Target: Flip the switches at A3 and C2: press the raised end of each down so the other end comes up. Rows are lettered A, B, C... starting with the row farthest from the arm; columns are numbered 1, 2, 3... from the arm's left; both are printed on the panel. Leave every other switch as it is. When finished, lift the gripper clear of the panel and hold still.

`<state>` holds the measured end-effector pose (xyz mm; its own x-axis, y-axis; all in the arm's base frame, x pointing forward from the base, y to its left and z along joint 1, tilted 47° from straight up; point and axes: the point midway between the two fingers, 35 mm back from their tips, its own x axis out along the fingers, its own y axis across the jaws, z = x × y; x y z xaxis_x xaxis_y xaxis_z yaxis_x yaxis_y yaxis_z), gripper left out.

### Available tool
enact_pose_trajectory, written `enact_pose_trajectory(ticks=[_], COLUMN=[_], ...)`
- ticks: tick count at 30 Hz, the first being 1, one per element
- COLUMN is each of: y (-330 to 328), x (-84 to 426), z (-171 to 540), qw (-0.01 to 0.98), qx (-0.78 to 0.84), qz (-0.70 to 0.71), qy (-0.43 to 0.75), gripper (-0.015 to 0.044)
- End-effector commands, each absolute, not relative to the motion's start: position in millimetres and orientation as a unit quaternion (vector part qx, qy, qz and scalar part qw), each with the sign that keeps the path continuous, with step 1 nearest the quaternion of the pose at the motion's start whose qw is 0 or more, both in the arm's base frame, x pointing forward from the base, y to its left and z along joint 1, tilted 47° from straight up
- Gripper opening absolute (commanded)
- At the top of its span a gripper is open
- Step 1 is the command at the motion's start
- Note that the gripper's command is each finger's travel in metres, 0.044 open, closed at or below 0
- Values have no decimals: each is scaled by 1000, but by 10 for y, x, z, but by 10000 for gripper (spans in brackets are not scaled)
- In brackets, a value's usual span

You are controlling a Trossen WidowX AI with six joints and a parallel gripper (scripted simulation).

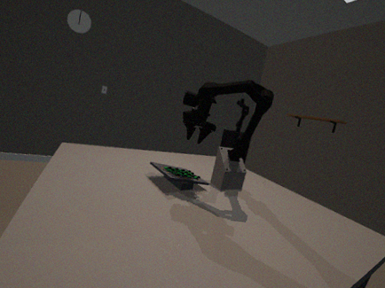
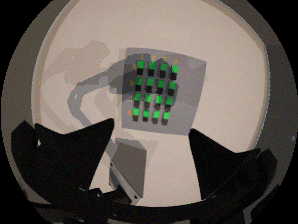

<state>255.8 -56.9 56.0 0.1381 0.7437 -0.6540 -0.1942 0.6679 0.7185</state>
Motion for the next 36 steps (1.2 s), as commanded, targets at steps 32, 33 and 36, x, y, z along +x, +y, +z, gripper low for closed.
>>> enact_pose_trajectory(ticks=[32, 33, 36], y=[351, 353, 369], x=[3247, 3248, 3252], z=[-281, -282, -297], qw=[730, 730, 730], qx=[241, 241, 241], qz=[322, 322, 322], qy=[553, 553, 553], gripper=[0, 0, 0])
